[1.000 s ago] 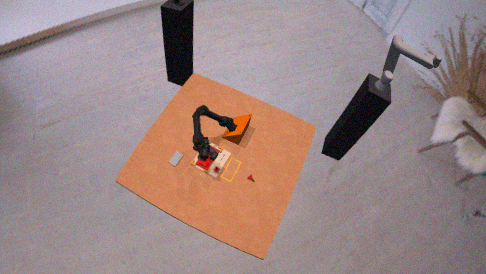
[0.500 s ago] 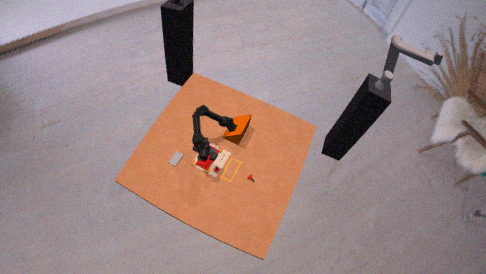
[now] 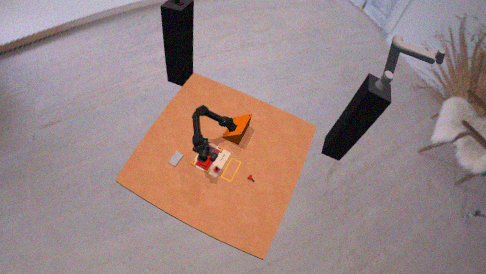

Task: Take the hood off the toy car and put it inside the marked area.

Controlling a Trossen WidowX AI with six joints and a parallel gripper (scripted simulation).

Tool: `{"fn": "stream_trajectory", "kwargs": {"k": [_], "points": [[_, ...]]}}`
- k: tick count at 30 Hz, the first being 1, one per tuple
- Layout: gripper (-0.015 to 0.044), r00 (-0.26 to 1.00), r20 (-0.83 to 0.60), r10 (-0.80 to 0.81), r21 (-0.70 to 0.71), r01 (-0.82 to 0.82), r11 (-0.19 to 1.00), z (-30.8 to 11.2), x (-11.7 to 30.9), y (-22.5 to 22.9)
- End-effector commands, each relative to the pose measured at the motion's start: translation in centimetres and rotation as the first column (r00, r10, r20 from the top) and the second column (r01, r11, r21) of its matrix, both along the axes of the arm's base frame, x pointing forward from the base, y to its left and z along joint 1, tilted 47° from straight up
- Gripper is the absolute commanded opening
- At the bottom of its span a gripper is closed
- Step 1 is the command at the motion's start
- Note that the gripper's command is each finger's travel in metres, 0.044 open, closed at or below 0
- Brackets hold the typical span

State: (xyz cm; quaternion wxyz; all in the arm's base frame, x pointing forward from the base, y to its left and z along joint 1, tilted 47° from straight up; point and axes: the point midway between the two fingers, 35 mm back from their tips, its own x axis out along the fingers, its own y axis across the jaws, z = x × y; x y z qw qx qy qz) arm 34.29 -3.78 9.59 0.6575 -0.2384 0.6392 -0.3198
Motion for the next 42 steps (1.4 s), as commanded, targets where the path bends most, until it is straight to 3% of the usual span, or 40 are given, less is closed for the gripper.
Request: {"fn": "stream_trajectory", "kwargs": {"k": [1, 42], "points": [[0.044, 1.0, -0.008, 0.002, -0.006, -0.002, 1.0, -0.3, -0.2, -0.3], [0.044, 1.0, -0.008, 0.002, -0.008, -0.002, 1.0, -1.8, -0.3, -2.2]]}}
